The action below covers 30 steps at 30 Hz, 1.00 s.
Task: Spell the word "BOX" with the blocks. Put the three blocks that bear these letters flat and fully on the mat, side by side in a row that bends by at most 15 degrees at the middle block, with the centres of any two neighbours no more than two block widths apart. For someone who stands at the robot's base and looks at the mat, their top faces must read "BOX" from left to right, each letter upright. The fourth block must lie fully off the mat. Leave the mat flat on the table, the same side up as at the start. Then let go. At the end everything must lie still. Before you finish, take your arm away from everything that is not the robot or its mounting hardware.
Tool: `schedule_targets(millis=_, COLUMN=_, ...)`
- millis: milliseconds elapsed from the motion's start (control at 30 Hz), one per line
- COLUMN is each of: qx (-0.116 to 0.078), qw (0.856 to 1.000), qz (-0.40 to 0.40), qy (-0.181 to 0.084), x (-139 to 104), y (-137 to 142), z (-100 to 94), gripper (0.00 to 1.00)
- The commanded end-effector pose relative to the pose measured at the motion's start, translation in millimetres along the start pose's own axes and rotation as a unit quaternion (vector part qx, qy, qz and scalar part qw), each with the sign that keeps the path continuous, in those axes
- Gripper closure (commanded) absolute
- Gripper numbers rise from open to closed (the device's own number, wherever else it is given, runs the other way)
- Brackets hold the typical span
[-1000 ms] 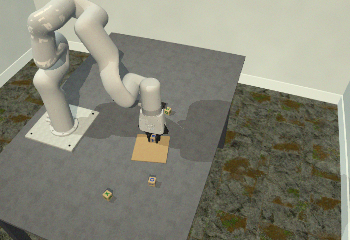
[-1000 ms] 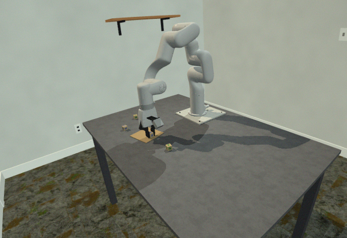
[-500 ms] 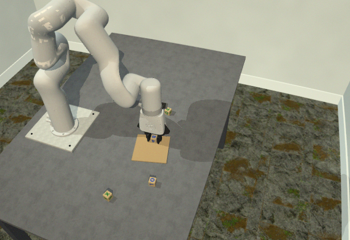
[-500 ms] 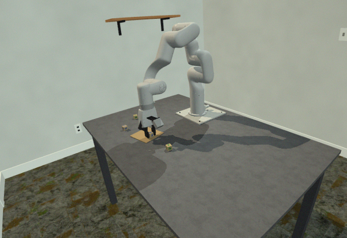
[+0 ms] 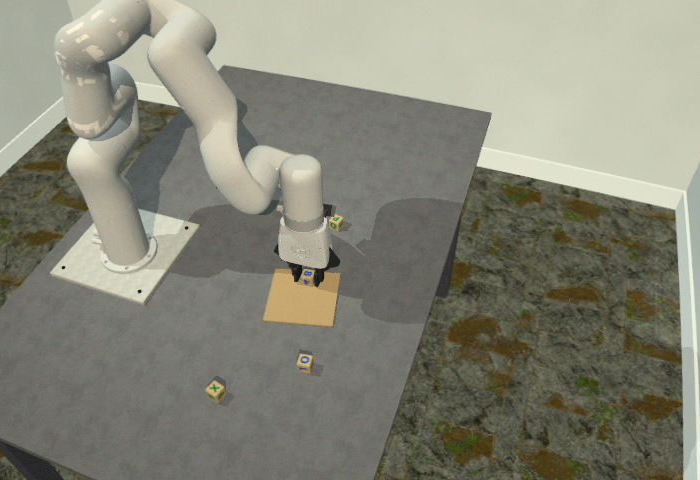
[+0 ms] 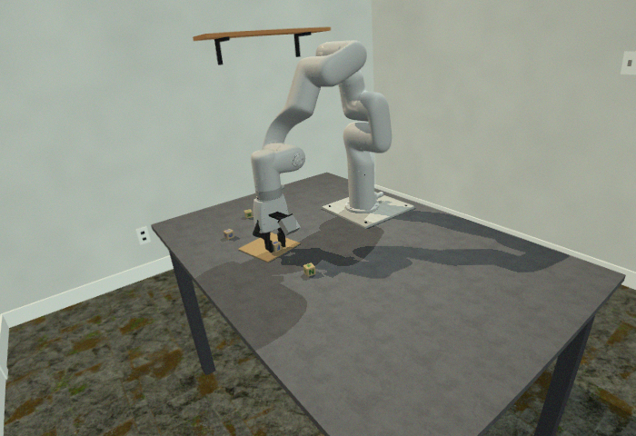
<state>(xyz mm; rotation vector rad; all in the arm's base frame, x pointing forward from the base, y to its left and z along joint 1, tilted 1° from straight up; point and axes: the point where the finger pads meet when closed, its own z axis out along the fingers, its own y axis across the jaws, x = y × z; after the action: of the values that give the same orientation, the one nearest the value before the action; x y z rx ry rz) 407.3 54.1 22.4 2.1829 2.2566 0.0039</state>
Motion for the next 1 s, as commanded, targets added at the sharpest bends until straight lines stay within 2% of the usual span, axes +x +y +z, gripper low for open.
schedule_targets(millis=0, qx=-0.002, qw=1.000, qz=0.000, qy=0.000, x=0.1, y=1.2, z=-9.5, gripper=0.58)
schedule_targets(millis=433, qx=-0.002, qw=1.000, qz=0.000, qy=0.000, x=-0.3, y=1.1, z=-73.3, gripper=0.58)
schedule_targets(millis=800, qx=-0.002, qw=1.000, qz=0.000, qy=0.000, x=-0.4, y=1.0, z=-87.7, gripper=0.58)
schedule_targets(millis=833, qx=-0.002, qw=1.000, qz=0.000, qy=0.000, x=-0.4, y=1.0, z=-87.7, gripper=0.00)
schedule_targets(millis=967, qx=-0.002, qw=1.000, qz=0.000, qy=0.000, x=-0.4, y=1.0, z=-87.7, gripper=0.00)
